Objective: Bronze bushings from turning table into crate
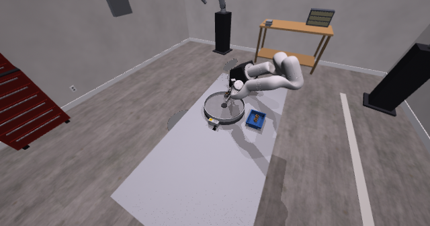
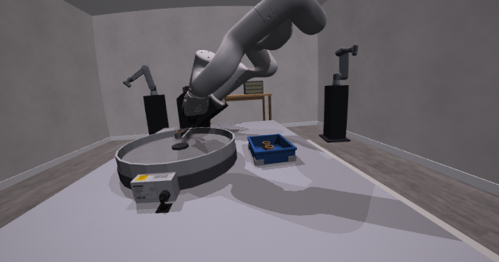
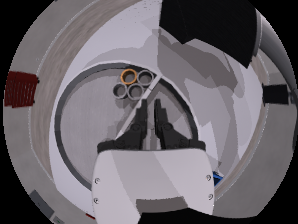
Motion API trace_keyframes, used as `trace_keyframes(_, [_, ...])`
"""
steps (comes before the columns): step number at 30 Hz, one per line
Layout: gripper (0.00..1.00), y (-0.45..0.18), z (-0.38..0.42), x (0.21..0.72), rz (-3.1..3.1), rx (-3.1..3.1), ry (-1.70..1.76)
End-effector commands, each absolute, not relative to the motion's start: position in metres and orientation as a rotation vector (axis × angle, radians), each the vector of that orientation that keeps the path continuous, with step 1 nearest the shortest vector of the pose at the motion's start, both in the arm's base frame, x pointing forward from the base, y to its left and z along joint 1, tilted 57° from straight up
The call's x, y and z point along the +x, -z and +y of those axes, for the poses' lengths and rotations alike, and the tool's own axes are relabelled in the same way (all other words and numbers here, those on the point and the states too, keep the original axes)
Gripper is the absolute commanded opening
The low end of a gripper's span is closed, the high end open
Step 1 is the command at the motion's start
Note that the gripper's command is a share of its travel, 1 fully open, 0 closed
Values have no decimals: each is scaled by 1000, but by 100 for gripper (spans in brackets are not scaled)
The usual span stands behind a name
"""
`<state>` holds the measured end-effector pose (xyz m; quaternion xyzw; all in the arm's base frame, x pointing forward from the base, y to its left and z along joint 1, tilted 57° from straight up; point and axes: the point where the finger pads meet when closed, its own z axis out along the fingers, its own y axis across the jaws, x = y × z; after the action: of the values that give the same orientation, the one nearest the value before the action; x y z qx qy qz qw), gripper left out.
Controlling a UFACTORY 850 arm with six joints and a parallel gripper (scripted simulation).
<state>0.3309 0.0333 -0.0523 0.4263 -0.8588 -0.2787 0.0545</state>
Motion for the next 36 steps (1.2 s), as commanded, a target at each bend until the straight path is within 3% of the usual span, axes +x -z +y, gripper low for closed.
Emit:
trace_keyframes(1, [10, 86, 12, 327, -2584, 1184, 904])
trace_keyframes(12, [10, 125, -13, 320, -2558, 1054, 967])
trace_keyframes(36, [10, 139, 3, 323, -2556, 1044, 972])
